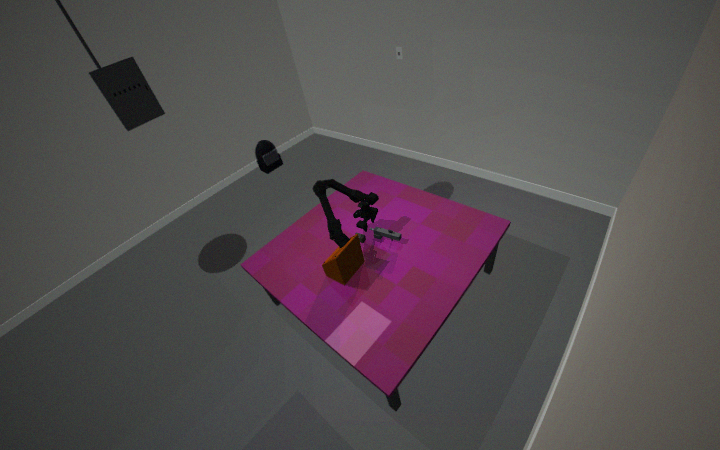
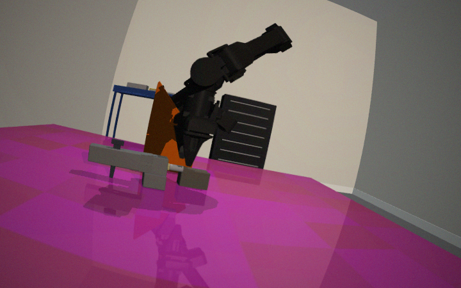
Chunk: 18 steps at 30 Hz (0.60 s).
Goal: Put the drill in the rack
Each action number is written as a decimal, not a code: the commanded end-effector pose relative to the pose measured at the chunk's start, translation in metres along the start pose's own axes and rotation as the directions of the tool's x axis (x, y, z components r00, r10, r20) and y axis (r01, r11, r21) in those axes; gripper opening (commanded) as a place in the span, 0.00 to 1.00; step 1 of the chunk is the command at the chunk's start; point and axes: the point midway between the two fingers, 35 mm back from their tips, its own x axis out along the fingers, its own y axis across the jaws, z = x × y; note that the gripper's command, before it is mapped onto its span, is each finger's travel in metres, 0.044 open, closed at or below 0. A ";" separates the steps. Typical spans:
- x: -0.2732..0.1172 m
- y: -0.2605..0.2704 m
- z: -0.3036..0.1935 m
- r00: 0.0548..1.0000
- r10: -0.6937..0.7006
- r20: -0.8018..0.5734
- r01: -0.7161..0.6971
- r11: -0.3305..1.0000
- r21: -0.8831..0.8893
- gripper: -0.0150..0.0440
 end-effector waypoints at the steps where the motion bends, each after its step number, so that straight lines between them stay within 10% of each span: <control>1: -0.001 -0.001 0.002 1.000 -0.006 0.005 0.006 1.000 -0.011 1.00; 18: 0.023 -0.002 -0.005 1.000 -0.006 0.005 0.006 1.000 -0.011 1.00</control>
